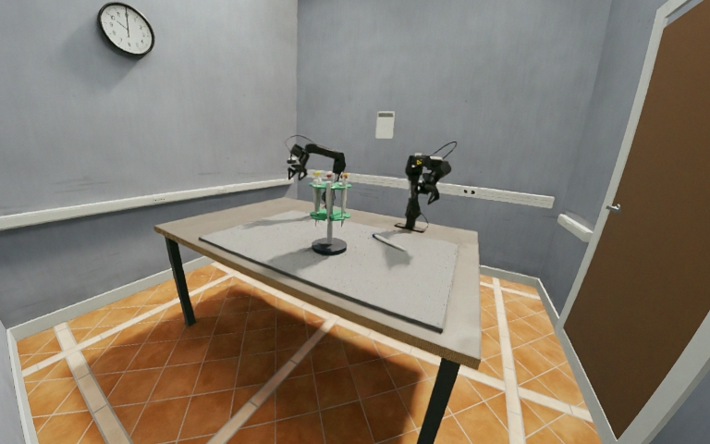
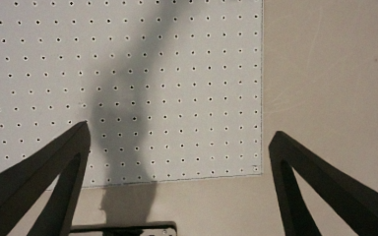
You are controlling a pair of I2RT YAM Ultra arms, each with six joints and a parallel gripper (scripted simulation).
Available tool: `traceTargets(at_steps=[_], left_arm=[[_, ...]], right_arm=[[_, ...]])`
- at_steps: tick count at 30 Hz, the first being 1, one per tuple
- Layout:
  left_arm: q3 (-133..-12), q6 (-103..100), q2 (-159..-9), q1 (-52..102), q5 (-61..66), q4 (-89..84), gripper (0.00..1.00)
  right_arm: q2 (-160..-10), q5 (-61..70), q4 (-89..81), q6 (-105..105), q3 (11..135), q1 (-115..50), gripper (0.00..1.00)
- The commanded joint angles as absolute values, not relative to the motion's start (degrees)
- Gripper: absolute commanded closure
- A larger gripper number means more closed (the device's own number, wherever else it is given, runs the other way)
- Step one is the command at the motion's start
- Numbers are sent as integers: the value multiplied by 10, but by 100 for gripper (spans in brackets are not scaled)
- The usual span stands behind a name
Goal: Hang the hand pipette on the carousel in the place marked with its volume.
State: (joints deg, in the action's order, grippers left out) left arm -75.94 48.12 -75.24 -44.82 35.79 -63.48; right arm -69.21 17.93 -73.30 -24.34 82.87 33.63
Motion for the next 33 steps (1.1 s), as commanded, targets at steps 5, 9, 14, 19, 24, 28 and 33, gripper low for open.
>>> traceTargets(at_steps=[5,9,14,19,24,28,33], left_arm=[[-768,485,-754,-454,369,-628,0],[-768,485,-754,-454,369,-628,0],[-768,485,-754,-454,369,-628,0],[-768,485,-754,-454,369,-628,0],[-709,385,-714,-414,378,-573,51],[-658,277,-681,-373,367,-509,51],[-590,116,-636,-313,349,-414,51]], right_arm=[[-733,306,-646,-408,777,351,0],[-748,338,-621,-446,756,349,0],[-752,367,-630,-487,767,356,0],[-754,370,-631,-490,768,356,0],[-755,371,-632,-490,769,356,0],[-755,371,-632,-491,769,357,0],[-755,371,-632,-491,769,357,0]])
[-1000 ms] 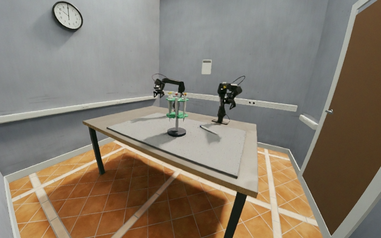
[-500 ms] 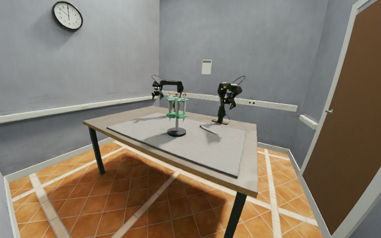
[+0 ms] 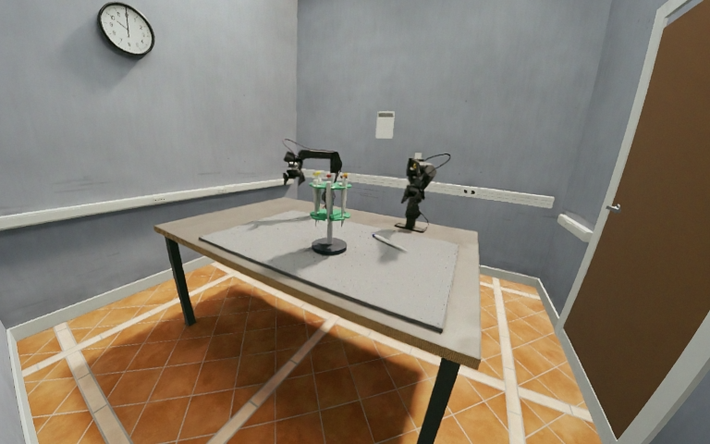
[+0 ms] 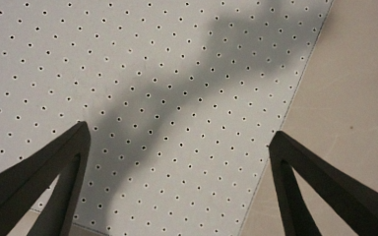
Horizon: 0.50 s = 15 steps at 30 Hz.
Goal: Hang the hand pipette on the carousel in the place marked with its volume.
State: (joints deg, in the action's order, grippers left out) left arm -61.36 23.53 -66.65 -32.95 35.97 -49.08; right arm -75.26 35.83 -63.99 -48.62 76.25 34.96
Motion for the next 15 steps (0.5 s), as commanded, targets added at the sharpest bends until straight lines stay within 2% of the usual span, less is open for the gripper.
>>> traceTargets(at_steps=[1,9,15], left_arm=[[-582,104,-628,-309,340,-403,51],[-561,73,-609,-293,308,-373,51],[-485,-125,-576,-191,258,-257,51]], right_arm=[[-755,371,-632,-491,769,357,0],[-755,371,-632,-491,769,357,0],[-755,371,-632,-491,769,357,0]])
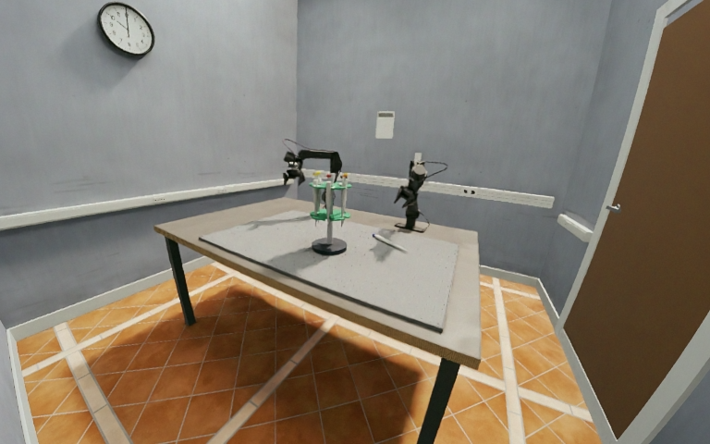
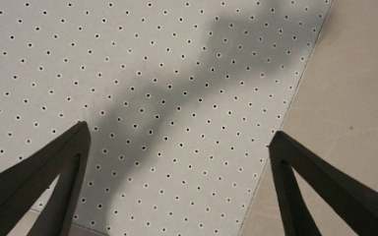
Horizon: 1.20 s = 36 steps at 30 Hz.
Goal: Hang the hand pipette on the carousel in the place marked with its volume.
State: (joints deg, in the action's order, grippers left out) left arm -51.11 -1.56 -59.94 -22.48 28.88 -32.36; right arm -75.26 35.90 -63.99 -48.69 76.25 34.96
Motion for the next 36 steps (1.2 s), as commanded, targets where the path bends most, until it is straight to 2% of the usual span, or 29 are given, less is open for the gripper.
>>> traceTargets(at_steps=[1,5,13,23,32,36], left_arm=[[-474,-158,-571,-172,247,-236,51],[-430,-271,-554,-112,191,-162,51],[-428,-299,-539,-80,130,-132,51],[-333,-557,-608,104,-32,66,51],[-341,-577,-619,134,-97,111,51],[-305,-659,-670,194,-155,196,51]], right_arm=[[-755,371,-632,-491,769,357,0],[-755,371,-632,-491,769,357,0],[-755,371,-632,-491,769,357,0],[-755,371,-632,-491,769,357,0],[-755,371,-632,-491,769,357,0],[-755,371,-632,-491,769,357,0]])
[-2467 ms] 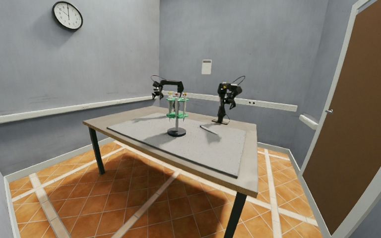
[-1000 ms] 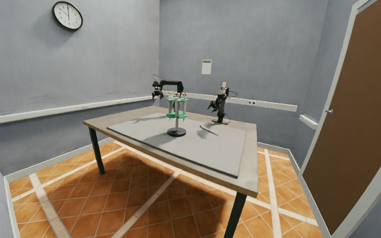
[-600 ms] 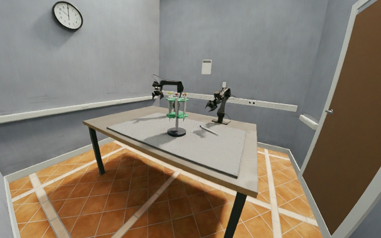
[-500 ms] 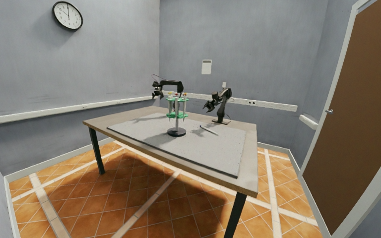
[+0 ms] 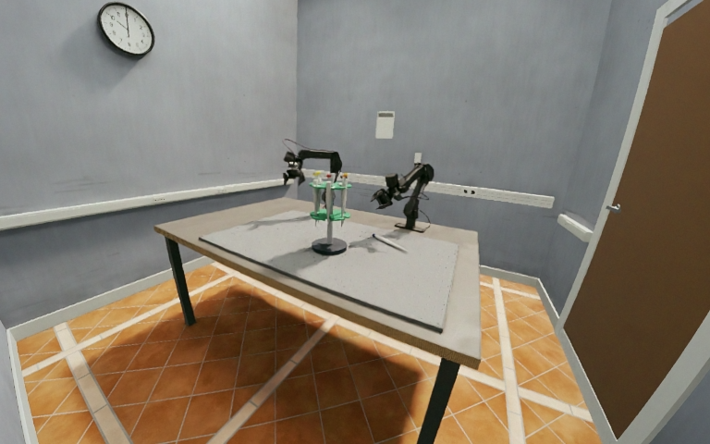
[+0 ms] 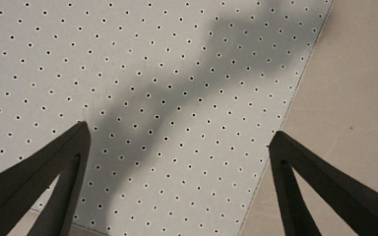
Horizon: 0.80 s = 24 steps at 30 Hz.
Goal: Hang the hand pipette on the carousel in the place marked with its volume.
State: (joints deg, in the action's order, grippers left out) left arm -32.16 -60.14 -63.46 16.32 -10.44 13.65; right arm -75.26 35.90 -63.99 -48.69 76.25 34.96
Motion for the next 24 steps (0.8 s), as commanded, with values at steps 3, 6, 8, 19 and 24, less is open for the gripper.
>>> traceTargets(at_steps=[3,6,8,19,24], left_arm=[[-305,-719,-721,237,-200,264,51],[-329,-780,-772,274,-243,332,51],[-327,-781,-779,278,-256,346,51],[-352,-858,-903,339,-340,492,51],[-398,-925,-1012,381,-400,597,51]], right_arm=[[-755,371,-632,-491,769,357,0],[-755,371,-632,-491,769,357,0],[-755,371,-632,-491,769,357,0],[-755,371,-632,-491,769,357,0],[-755,371,-632,-491,769,357,0]])
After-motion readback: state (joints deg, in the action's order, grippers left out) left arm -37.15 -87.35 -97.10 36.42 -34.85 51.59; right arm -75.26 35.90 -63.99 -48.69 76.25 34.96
